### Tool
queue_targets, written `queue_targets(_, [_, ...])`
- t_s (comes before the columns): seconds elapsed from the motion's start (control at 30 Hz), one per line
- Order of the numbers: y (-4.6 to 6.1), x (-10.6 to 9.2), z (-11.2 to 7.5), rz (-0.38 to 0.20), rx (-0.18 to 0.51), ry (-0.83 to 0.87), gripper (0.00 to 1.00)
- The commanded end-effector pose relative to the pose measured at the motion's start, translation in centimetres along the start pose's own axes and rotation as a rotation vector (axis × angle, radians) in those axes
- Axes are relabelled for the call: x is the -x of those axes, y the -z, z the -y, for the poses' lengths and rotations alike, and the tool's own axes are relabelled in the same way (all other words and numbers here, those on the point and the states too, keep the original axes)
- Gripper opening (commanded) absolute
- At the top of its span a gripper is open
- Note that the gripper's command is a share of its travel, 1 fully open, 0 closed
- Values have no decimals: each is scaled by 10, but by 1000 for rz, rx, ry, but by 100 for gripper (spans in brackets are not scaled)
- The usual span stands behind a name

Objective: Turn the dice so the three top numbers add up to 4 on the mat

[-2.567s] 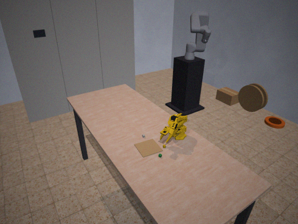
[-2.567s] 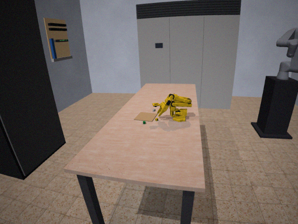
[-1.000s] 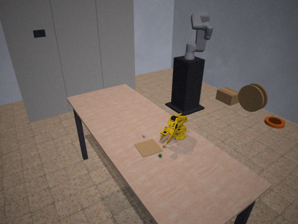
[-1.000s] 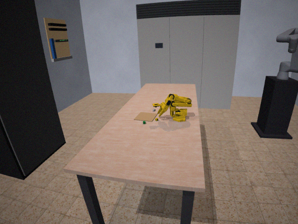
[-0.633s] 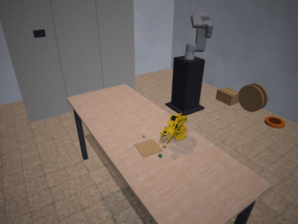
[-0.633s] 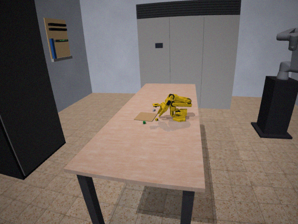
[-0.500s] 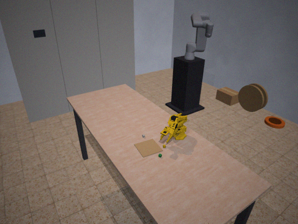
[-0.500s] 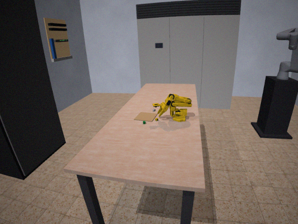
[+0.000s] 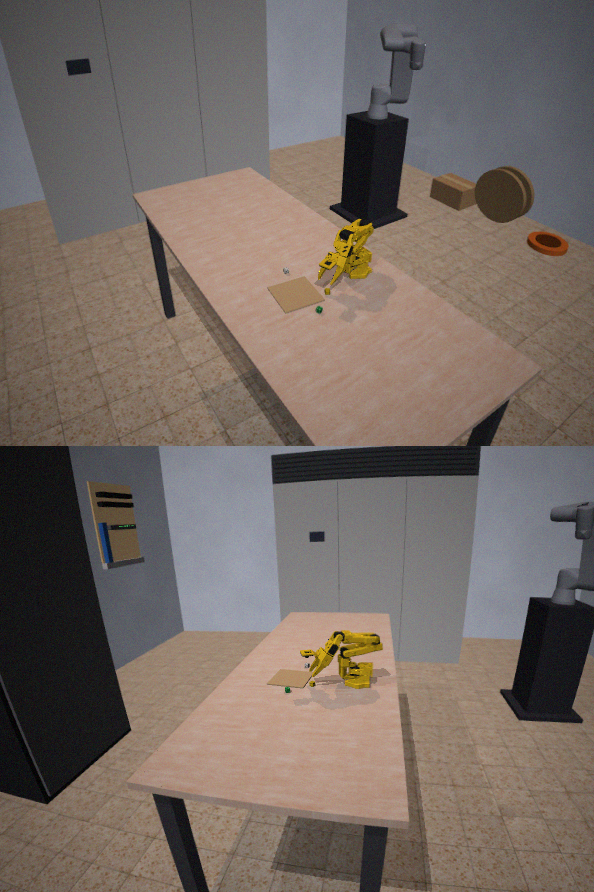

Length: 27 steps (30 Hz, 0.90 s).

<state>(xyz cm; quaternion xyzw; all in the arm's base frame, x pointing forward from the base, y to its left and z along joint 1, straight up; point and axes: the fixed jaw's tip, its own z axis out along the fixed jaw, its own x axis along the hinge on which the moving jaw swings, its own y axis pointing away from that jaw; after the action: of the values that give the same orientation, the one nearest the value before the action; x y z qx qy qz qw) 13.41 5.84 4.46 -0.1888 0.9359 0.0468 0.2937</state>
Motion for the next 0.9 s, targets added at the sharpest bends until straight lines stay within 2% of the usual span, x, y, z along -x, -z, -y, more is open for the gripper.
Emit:
queue_targets(0.0, [0,20,-3,24,13,9,25])
queue_targets(0.33, [-24,51,-13,40,43,50,25])
queue_targets(0.4, [-24,51,-13,40,43,50,25])
queue_targets(0.67, [-42,62,-19,47,57,68,25])
queue_targets(0.87, [-45,64,-20,48,59,71,25])
